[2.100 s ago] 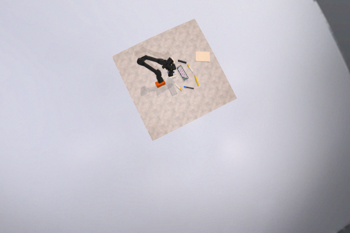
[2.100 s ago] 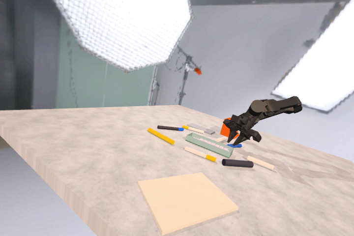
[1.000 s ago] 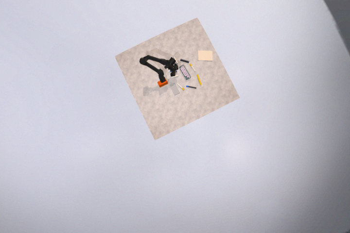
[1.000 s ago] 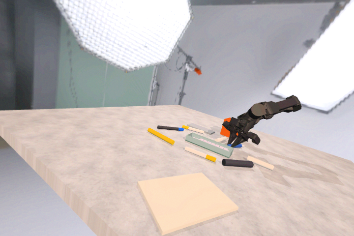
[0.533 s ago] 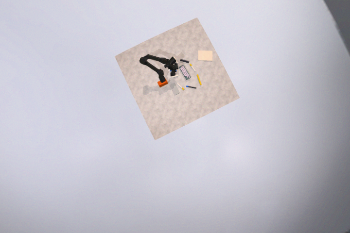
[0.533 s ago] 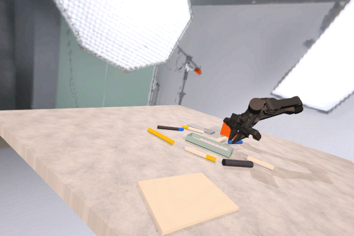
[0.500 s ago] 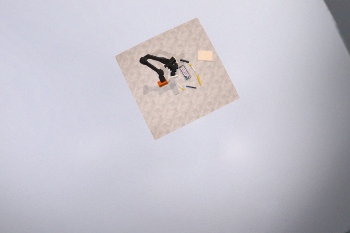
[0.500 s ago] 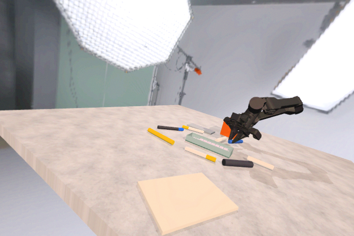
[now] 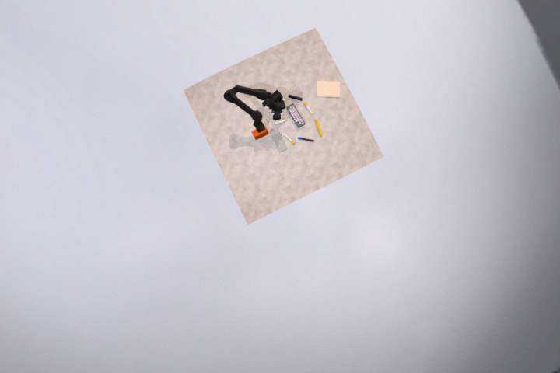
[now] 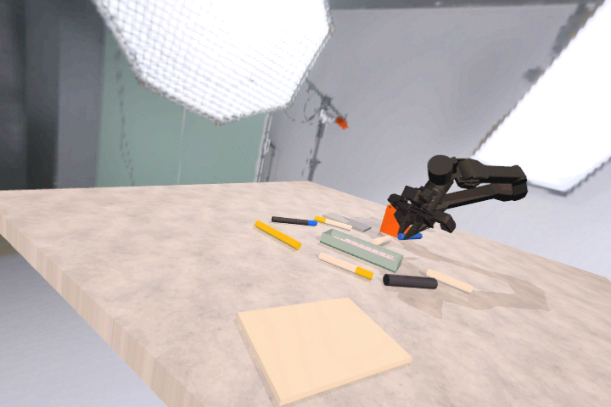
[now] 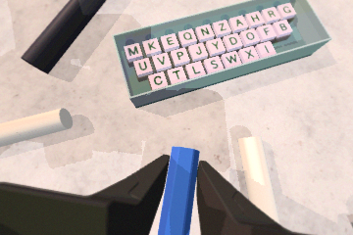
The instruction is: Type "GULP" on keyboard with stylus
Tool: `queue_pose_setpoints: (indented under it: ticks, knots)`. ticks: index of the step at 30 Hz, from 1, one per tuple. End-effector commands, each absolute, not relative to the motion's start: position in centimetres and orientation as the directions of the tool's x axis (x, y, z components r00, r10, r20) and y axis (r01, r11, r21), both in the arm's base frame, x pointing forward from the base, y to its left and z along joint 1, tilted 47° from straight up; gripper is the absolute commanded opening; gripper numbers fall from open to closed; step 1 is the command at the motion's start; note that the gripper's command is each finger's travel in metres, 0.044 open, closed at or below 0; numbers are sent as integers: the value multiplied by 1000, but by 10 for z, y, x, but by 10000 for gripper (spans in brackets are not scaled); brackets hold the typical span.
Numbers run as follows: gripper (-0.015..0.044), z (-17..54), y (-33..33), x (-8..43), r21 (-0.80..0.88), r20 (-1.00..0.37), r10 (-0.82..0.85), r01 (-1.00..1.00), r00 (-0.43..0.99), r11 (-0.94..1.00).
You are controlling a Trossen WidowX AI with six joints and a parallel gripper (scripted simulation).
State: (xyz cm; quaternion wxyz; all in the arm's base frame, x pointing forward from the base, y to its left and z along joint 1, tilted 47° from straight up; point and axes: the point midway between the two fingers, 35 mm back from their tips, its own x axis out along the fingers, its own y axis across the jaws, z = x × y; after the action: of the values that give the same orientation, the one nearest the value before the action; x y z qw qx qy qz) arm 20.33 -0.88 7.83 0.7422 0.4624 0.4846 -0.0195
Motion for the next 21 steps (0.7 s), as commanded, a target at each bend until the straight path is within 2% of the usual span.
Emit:
queue_pose_setpoints:
  ticks: [1, 12, 21]
  knots:
    - [0, 80, -6, 205, 687, -712, 455, 398, 535, 608]
    - [0, 88, 1, 210, 724, -601, 573, 75, 557, 686]
    - [0, 98, 4, 214, 691, -490, 648, -194, 583, 696]
